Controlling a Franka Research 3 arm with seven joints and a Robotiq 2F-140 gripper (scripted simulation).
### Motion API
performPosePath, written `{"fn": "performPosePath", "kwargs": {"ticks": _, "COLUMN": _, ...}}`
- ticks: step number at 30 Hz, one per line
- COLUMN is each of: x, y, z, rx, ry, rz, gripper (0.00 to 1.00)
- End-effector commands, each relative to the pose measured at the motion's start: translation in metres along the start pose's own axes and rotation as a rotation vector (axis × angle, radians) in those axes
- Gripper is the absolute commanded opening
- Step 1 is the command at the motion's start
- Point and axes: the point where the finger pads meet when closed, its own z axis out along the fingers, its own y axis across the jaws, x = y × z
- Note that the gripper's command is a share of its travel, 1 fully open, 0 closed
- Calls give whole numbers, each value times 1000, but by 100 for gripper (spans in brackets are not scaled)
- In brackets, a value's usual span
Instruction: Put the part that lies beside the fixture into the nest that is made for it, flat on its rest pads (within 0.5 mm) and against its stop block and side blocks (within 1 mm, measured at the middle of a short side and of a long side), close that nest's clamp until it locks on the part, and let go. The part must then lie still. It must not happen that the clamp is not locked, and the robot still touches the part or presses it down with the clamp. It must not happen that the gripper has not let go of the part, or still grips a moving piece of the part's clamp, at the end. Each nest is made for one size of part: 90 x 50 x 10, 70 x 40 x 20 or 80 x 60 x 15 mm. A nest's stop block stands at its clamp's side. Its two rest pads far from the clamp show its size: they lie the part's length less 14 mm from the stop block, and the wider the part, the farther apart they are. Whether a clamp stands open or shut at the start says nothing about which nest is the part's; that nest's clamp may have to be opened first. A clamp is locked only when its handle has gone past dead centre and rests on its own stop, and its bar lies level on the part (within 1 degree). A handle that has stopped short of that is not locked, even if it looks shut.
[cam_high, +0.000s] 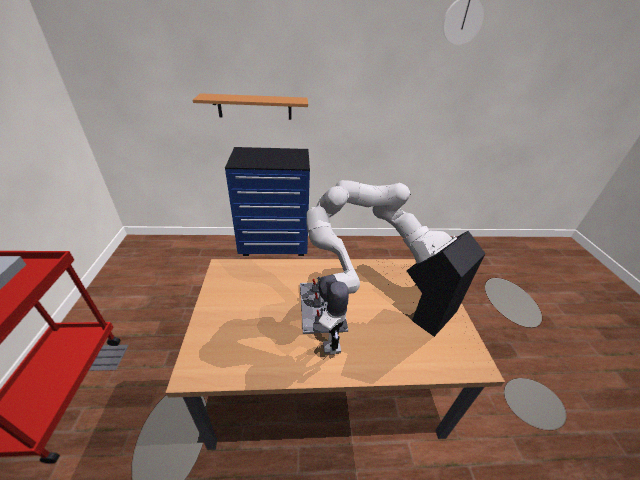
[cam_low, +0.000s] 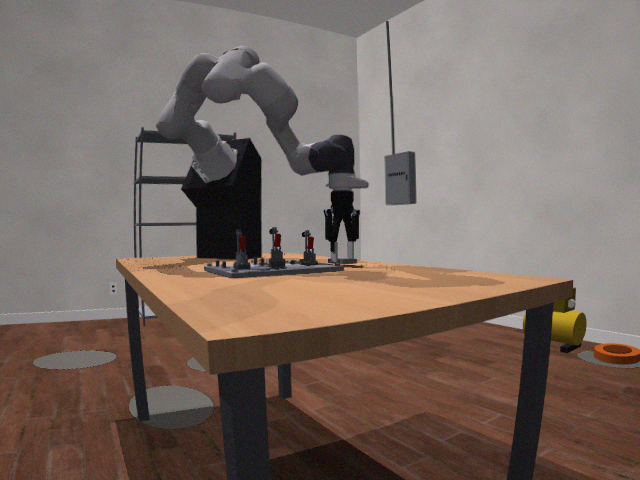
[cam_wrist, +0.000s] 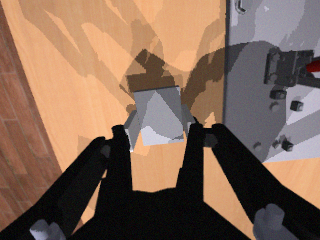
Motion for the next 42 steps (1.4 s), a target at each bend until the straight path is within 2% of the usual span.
{"fn": "performPosePath", "kwargs": {"ticks": 1, "x": 2, "y": -2, "z": -13, "rx": 1, "ry": 2, "rz": 7, "gripper": 0}}
{"fn": "performPosePath", "kwargs": {"ticks": 7, "x": 2, "y": -2, "z": -35, "rx": 1, "ry": 2, "rz": 7, "gripper": 0}}
{"fn": "performPosePath", "kwargs": {"ticks": 9, "x": 2, "y": -2, "z": -35, "rx": 1, "ry": 2, "rz": 7, "gripper": 0}}
{"fn": "performPosePath", "kwargs": {"ticks": 24, "x": 2, "y": -1, "z": -92, "rx": 1, "ry": 2, "rz": 7, "gripper": 0}}
{"fn": "performPosePath", "kwargs": {"ticks": 34, "x": 2, "y": -1, "z": -108, "rx": 1, "ry": 2, "rz": 7, "gripper": 0}}
{"fn": "performPosePath", "kwargs": {"ticks": 42, "x": 2, "y": -1, "z": -110, "rx": 1, "ry": 2, "rz": 7, "gripper": 0}}
